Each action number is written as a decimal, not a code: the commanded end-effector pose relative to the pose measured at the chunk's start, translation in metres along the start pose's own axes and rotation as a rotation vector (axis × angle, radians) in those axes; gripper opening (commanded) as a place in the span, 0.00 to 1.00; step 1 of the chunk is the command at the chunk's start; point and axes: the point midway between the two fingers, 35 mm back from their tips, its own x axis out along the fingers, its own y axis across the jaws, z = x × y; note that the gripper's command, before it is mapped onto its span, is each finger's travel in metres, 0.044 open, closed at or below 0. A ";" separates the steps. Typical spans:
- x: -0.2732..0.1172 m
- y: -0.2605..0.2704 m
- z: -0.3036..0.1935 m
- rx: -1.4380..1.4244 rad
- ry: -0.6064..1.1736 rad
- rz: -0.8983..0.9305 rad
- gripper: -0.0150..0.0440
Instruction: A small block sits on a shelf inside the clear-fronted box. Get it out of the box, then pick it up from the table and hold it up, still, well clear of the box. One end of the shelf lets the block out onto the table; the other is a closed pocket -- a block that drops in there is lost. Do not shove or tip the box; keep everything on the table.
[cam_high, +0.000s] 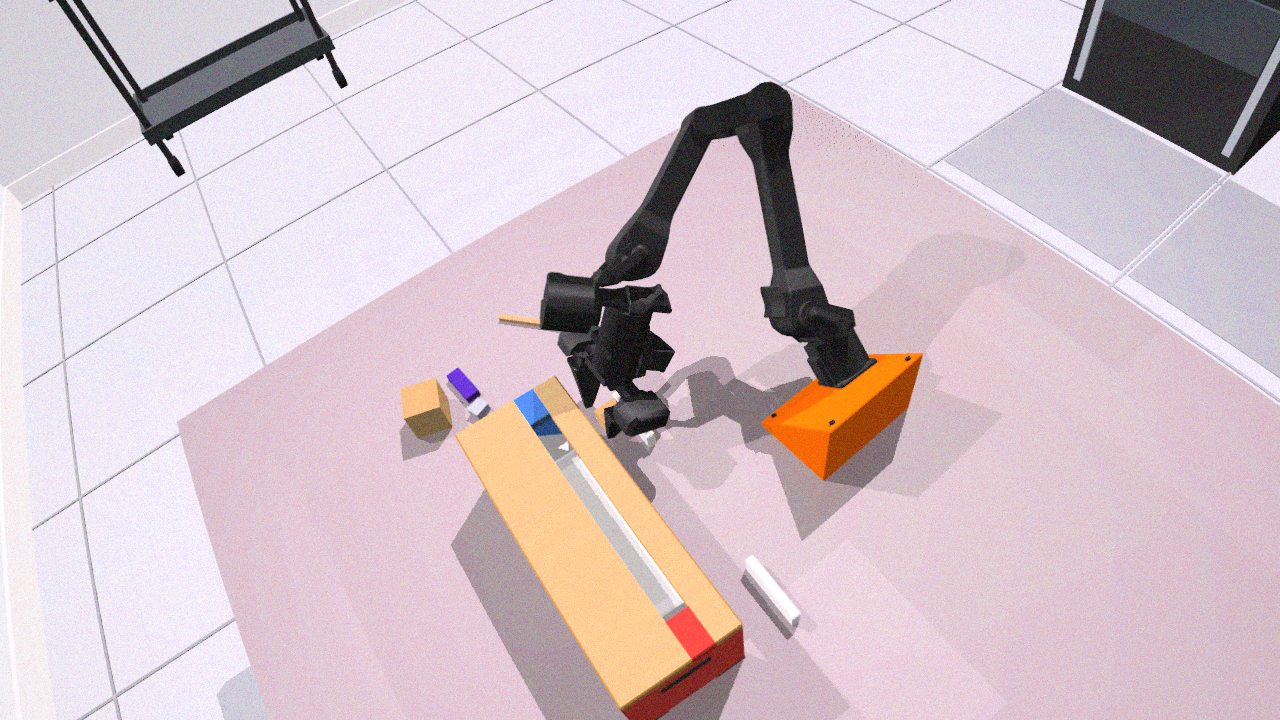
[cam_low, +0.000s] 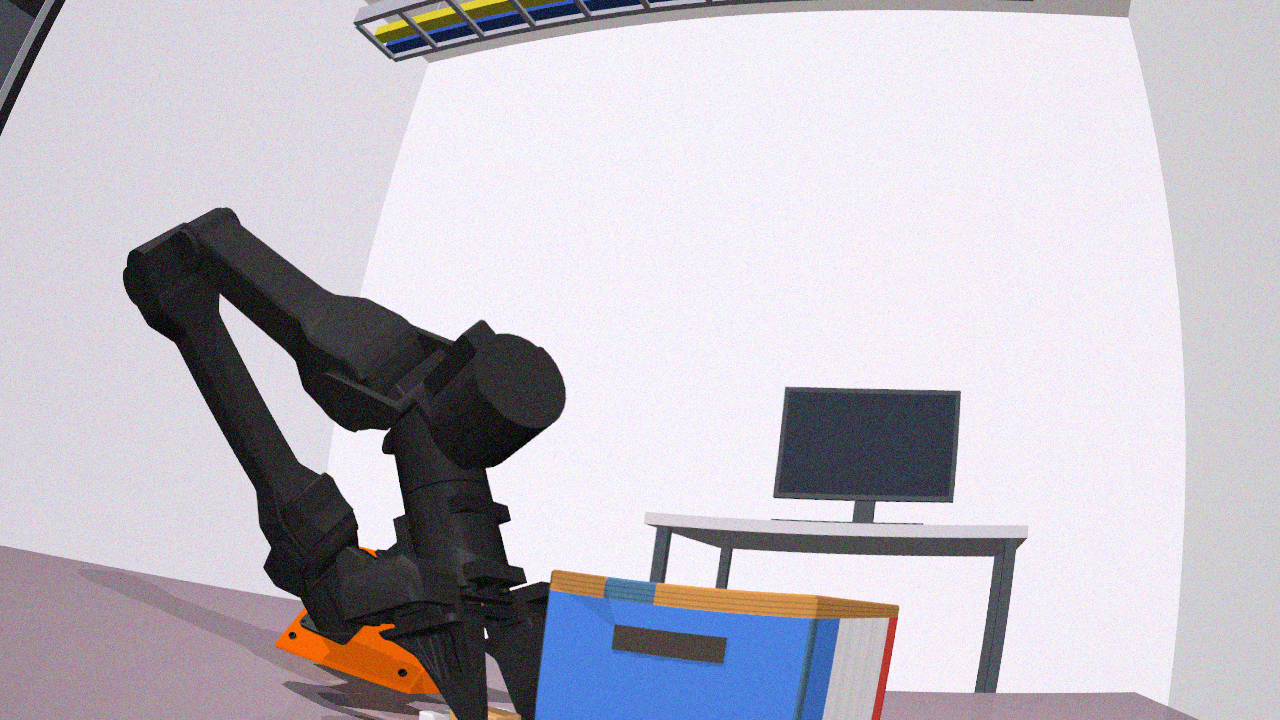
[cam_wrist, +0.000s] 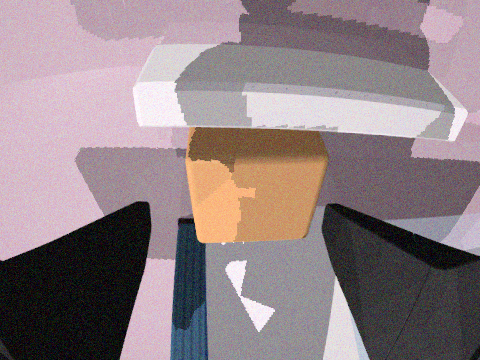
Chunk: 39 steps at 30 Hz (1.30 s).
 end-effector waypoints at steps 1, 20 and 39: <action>0.006 -0.002 0.007 -0.008 -0.006 -0.003 0.74; 0.004 -0.007 0.002 -0.050 0.019 -0.017 0.25; -0.048 -0.001 -0.019 -0.028 -0.001 -0.004 0.25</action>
